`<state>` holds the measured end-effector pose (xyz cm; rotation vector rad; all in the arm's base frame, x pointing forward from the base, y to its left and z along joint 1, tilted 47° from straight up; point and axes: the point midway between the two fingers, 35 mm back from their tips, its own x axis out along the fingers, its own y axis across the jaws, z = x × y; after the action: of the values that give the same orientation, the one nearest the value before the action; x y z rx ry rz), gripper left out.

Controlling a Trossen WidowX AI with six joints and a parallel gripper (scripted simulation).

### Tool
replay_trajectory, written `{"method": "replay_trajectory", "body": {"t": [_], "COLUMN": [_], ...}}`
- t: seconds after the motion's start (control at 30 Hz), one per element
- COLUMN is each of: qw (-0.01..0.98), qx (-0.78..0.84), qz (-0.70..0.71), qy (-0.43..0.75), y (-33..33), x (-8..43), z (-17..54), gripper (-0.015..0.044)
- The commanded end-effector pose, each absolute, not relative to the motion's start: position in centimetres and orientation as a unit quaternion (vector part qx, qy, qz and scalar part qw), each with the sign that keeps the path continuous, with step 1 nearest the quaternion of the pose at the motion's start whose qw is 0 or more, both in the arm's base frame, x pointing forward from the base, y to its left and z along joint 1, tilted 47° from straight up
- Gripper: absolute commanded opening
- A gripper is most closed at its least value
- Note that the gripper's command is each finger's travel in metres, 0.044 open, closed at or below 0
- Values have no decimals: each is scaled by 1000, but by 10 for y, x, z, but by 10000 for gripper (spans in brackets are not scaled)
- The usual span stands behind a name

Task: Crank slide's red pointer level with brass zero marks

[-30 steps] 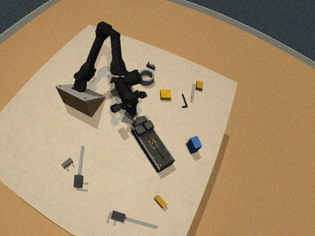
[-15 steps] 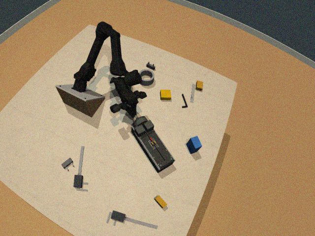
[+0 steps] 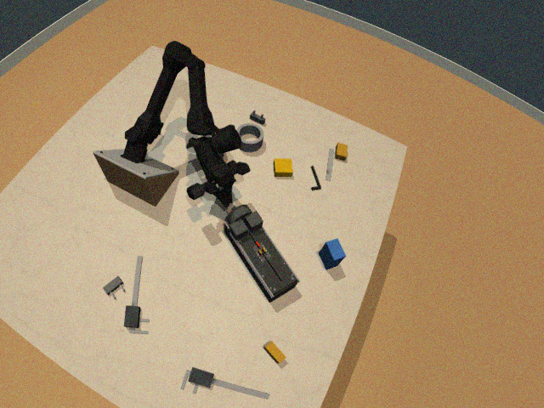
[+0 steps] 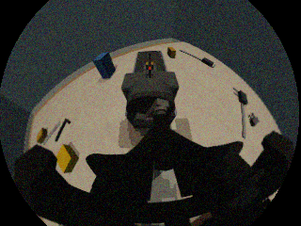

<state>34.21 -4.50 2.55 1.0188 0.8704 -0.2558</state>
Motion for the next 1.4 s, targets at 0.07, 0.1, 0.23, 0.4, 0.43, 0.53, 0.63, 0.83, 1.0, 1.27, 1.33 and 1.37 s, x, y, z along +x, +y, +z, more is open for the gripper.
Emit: {"method": "replay_trajectory", "body": {"t": [0.07, 0.1, 0.23, 0.4, 0.43, 0.53, 0.63, 0.83, 1.0, 1.27, 1.33, 1.37], "qw": [772, 772, 772, 772, 772, 772, 772, 772, 772, 772, 772, 772], "qx": [469, 469, 469, 469, 469, 469, 469, 469, 469, 469, 469, 469], "qz": [-127, -127, -127, -127, -127, -127, -127, -127, -127, -127, -127, -127], "qy": [409, 409, 409, 409, 409, 409, 409, 409, 409, 410, 410, 410], "y": [-47, -47, -47, -47, -47, -47, -47, -46, -46, -46, -46, -46], "x": [338, 337, 337, 337, 337, 337, 337, 337, 336, 336, 336, 336], "z": [17, 17, 17, 16, 16, 16, 15, 14, 14, 12, 12, 11], "gripper": [0, 0, 0, 0, 0, 0, 0, 0, 0, 0, 0, 0]}}
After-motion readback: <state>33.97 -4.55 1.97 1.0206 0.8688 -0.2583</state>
